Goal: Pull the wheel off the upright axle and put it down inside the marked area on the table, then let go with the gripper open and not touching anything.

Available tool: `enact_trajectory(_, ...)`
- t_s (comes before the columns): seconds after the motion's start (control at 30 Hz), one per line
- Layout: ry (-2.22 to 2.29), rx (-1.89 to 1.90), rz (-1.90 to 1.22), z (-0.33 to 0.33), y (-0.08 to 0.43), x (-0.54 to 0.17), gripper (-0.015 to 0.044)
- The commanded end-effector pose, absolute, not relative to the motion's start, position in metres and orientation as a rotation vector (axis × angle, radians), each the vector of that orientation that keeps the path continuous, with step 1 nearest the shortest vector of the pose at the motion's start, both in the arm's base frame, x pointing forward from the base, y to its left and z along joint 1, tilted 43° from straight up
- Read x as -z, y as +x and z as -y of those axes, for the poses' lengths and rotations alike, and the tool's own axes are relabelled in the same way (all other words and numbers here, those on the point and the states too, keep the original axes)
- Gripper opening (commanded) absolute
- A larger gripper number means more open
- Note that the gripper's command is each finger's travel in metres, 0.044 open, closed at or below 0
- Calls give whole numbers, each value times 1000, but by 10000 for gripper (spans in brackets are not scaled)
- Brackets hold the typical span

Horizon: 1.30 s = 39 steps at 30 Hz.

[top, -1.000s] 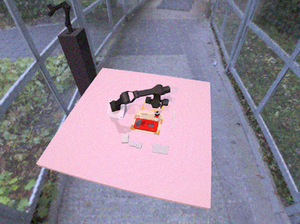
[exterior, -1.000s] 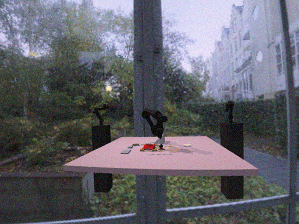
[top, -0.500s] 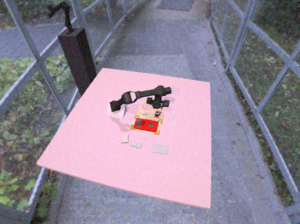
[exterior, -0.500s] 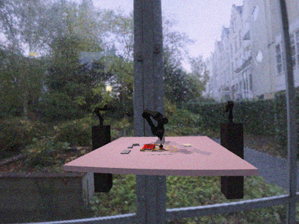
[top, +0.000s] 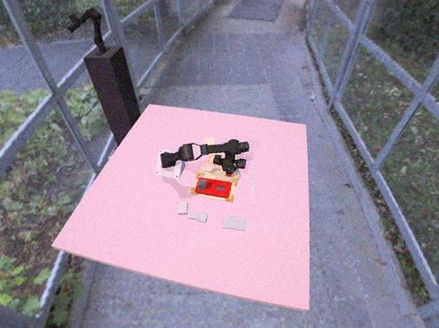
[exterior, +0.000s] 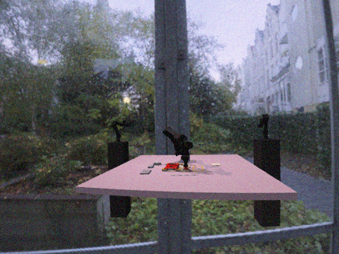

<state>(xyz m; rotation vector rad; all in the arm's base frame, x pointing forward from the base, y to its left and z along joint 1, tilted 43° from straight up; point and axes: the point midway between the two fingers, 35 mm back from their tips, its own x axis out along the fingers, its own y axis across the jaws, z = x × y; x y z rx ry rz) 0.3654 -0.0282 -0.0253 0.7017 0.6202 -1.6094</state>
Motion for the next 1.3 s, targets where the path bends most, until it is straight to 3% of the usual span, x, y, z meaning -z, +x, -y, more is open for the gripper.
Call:
enact_trajectory(0.0, 702, 1608, -620, 27, 366, 25, 247)
enact_trajectory(0.07, 702, 1608, -620, 27, 366, 25, 195)
enact_trajectory(0.33, 702, 1608, -620, 27, 366, 25, 142)
enact_trajectory(0.53, 702, 1608, -620, 27, 366, 24, 0)
enact_trajectory(1.27, 701, 1607, -620, 22, 367, 19, 0)
